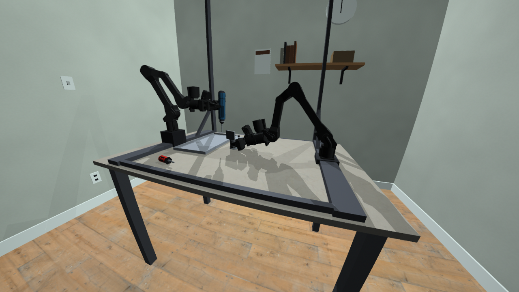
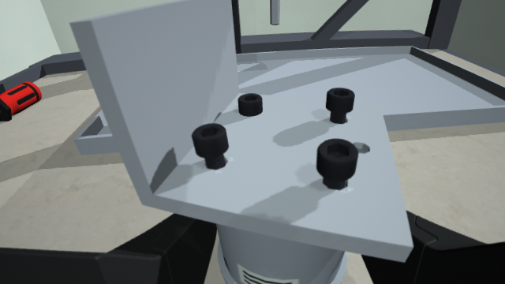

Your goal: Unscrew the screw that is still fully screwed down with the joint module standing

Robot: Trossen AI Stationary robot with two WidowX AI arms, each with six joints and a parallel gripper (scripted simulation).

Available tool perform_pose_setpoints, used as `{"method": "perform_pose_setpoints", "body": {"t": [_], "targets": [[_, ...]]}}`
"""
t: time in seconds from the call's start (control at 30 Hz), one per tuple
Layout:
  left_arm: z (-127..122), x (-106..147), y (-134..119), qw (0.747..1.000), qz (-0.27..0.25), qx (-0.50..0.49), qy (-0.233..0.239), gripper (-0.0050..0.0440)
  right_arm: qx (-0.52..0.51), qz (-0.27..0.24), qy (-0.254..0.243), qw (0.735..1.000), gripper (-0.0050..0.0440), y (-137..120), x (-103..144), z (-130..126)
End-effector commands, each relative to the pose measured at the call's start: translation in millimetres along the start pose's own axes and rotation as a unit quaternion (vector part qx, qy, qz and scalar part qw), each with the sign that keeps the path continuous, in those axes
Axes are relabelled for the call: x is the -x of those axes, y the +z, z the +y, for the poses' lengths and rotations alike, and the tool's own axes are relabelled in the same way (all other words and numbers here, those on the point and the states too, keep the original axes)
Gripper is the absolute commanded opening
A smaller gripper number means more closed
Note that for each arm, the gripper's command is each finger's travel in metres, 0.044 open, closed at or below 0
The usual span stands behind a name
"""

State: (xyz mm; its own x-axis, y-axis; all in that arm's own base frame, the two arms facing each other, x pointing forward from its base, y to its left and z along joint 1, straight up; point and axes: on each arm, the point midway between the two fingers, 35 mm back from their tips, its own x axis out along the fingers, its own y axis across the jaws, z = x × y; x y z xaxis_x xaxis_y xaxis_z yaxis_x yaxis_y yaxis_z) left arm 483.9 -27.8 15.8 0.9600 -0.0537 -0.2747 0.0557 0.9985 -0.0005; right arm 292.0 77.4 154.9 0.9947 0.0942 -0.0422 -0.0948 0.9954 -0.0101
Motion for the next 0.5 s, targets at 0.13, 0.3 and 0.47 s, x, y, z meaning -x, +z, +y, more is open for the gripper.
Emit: {"method": "perform_pose_setpoints", "body": {"t": [0.13,0.3,0.47], "targets": [[0.1,0.2,11.7,1.000,-0.013,0.000,-0.001,0.0243,-0.009,-0.030,0.001,1.000,0.0161,20.6,-5.0,1.5],[0.1,0.2,11.7,1.000,-0.013,0.000,-0.001,0.0243,-0.008,-0.029,0.001,1.000,0.0161,19.6,-5.5,1.3],[0.1,0.2,11.7,1.000,-0.013,0.000,-0.001,0.0243,-0.007,-0.027,0.001,1.000,0.0161,19.3,-12.2,-1.8]]}}
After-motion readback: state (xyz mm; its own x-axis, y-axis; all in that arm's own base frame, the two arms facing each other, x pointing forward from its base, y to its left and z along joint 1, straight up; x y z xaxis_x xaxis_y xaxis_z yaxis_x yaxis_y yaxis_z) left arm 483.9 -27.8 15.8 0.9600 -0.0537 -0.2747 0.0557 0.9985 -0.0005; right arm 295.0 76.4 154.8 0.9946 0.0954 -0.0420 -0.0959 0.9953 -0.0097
